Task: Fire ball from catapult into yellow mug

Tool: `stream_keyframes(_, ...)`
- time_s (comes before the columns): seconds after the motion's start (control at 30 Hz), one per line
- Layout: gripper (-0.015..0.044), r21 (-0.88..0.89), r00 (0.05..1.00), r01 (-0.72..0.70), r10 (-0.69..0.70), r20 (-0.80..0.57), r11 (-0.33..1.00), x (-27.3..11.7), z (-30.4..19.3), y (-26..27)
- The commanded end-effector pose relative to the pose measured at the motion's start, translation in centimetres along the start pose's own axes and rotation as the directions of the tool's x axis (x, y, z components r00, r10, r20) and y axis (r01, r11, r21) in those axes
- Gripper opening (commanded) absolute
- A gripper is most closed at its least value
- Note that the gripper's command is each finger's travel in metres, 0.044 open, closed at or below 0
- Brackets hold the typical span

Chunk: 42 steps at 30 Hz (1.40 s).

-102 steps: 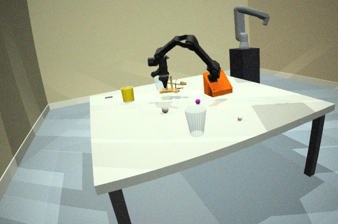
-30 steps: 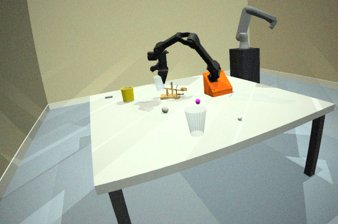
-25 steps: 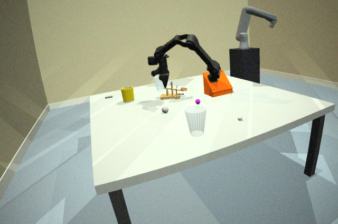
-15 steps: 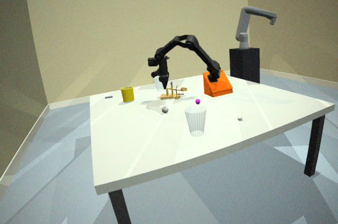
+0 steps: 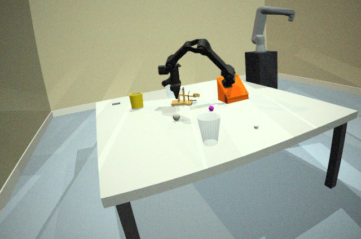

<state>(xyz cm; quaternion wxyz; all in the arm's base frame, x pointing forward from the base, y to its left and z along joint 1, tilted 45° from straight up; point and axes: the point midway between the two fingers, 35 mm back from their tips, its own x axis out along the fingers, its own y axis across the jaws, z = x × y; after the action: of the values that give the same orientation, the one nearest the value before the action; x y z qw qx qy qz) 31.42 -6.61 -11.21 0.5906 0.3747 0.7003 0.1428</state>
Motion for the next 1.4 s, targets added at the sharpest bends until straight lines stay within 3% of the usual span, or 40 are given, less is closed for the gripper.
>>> stream_keyframes(0.0, 0.0440, 0.006, 1.000, -0.005, 0.005, -0.001, 1.000, 0.7, -0.1, 0.0)
stream_keyframes(0.3, 0.0440, 0.006, 1.000, -0.006, 0.006, -0.002, 1.000, 1.9, -0.2, 0.0)
stream_keyframes(0.7, 0.0125, 0.000, 1.000, -0.001, 0.001, -0.002, 1.000, 1.6, -0.1, 0.0)
stream_keyframes(0.87, 0.0092, 0.000, 1.000, -0.001, 0.001, -0.002, 1.000, 1.6, -0.1, 0.0)
stream_keyframes(1.0, 0.0000, 0.001, 1.000, 0.002, -0.002, -0.002, 1.000, -2.3, 0.0, 0.0)
stream_keyframes(1.37, 0.0000, 0.004, 1.000, -0.001, 0.001, -0.001, 1.000, -2.7, 0.1, -0.1)
